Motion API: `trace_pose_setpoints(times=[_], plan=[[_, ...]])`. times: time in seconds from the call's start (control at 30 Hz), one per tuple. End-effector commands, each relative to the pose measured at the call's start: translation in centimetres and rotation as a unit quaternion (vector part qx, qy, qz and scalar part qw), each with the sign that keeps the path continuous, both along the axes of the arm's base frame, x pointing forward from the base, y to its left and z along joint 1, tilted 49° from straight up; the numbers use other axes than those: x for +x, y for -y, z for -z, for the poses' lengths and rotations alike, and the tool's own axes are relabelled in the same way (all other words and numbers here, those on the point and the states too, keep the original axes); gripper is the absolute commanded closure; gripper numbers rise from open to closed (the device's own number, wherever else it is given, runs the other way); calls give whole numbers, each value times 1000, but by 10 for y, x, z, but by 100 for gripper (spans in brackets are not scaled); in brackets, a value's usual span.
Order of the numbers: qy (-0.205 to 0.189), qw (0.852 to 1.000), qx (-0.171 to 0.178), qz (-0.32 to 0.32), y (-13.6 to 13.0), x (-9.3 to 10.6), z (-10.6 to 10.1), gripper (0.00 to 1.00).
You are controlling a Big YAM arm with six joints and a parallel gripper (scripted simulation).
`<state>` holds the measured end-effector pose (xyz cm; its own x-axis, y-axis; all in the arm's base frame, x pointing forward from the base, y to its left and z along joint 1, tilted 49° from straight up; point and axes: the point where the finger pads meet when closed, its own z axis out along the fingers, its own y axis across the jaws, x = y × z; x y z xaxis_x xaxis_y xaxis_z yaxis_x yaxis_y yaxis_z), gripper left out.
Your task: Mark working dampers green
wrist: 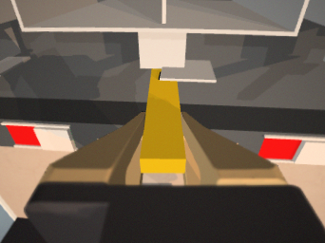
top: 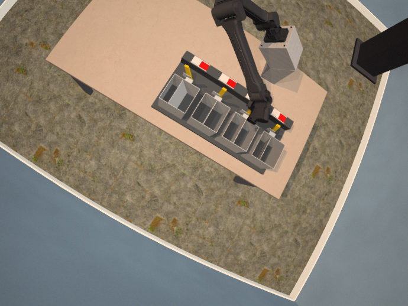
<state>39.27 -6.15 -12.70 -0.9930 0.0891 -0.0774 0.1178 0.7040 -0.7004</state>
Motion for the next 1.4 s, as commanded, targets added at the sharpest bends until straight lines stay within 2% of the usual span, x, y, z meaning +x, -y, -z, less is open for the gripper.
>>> trace_pose_setpoints(times=[0.0, 0.53, 1.37], plan=[[3, 1000, 1, 2, 2, 1, 4, 83], [11, 1000, 18, 3, 7, 3, -7, 83], [21, 994, 105, -6, 22, 1, -18, 83]])
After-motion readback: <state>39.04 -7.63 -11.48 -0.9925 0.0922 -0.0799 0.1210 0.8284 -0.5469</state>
